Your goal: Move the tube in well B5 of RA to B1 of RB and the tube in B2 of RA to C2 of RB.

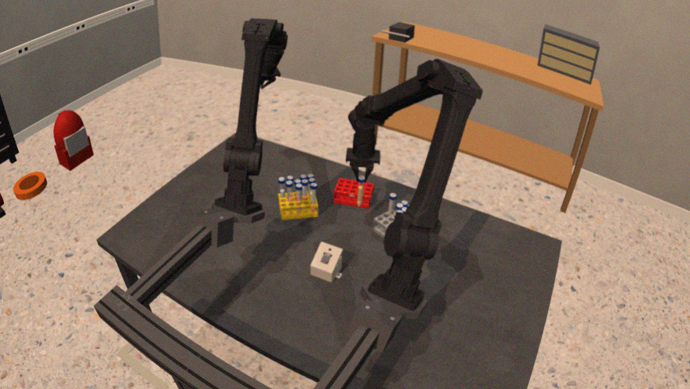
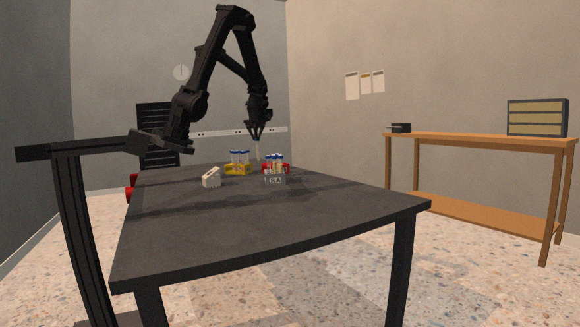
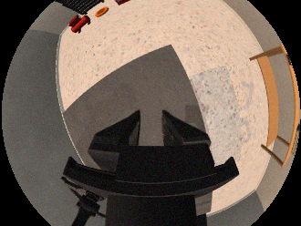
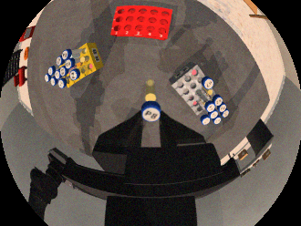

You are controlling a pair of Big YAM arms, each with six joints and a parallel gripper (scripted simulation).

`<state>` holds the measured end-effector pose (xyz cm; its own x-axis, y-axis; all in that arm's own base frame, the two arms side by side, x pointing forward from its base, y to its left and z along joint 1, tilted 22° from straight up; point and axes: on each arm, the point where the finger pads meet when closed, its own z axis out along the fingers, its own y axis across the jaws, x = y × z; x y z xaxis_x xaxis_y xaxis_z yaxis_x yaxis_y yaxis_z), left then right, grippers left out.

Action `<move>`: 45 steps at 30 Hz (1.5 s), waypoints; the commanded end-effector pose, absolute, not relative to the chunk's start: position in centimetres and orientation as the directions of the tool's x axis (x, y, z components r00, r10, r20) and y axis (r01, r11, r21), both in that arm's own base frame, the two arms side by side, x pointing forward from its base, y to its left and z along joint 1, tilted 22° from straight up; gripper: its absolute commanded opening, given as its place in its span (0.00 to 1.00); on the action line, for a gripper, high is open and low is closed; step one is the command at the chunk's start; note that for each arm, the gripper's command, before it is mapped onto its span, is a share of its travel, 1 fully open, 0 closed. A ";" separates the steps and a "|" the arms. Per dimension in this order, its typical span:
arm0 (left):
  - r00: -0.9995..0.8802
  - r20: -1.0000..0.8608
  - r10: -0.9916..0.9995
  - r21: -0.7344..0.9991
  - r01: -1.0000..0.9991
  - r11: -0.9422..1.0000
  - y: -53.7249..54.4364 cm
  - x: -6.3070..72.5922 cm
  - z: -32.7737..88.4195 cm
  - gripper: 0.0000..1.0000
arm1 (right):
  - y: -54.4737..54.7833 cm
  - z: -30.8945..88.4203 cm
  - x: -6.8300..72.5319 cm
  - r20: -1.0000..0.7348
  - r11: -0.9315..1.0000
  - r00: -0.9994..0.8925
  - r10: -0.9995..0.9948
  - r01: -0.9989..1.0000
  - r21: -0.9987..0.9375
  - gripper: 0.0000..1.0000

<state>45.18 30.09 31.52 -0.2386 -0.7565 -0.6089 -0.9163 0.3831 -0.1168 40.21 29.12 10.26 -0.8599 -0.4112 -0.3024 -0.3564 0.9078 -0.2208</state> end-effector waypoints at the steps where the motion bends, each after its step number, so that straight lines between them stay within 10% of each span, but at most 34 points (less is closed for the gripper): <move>1: -0.216 -0.631 -0.745 -0.141 -0.912 0.385 30.4 45.6 33.5 0.30 | 27.9 11.3 40.5 -0.334 0.912 -0.850 -0.407 -0.353 -0.211 0.00; 45: -0.216 -0.631 -0.745 -0.141 -0.912 0.385 30.4 45.6 33.5 0.30 | 22.7 12.6 42.3 -0.323 0.909 -0.853 -0.410 -0.355 -0.217 0.00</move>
